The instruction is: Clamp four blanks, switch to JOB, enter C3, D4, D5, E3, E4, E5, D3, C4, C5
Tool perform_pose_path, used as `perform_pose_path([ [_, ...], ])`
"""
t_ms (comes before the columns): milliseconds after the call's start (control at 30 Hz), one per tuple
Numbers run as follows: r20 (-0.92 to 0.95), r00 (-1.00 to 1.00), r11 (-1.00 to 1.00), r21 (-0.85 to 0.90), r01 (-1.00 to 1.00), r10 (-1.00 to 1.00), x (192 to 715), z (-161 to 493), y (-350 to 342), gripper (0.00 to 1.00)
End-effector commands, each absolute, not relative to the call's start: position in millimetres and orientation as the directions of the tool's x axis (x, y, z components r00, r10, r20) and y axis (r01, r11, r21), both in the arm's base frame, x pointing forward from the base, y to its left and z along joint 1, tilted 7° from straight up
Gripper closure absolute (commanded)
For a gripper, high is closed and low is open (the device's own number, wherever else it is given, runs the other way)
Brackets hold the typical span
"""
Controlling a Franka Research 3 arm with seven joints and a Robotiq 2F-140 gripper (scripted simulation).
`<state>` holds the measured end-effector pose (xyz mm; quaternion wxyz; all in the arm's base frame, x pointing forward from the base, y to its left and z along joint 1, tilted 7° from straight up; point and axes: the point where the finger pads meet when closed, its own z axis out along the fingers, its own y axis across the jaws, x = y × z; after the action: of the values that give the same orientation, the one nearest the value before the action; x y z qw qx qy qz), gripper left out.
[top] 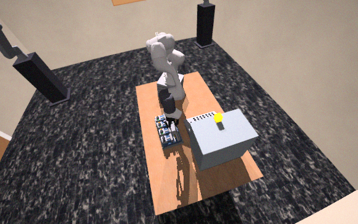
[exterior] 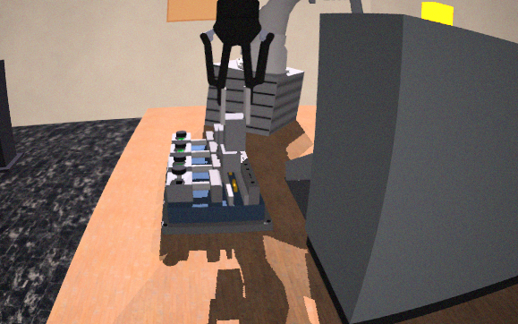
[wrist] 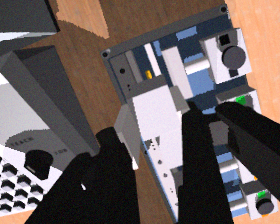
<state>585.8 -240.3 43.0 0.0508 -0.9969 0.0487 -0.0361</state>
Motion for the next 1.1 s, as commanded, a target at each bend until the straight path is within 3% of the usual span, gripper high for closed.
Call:
perform_pose_path([
  [0, 0.076, 0.991, -0.990, -0.100, -0.100, -0.107, 589, 40, -242, 1.00],
  [1067, 0.076, 0.991, -0.990, -0.100, -0.100, -0.107, 593, -3, -238, 1.00],
])
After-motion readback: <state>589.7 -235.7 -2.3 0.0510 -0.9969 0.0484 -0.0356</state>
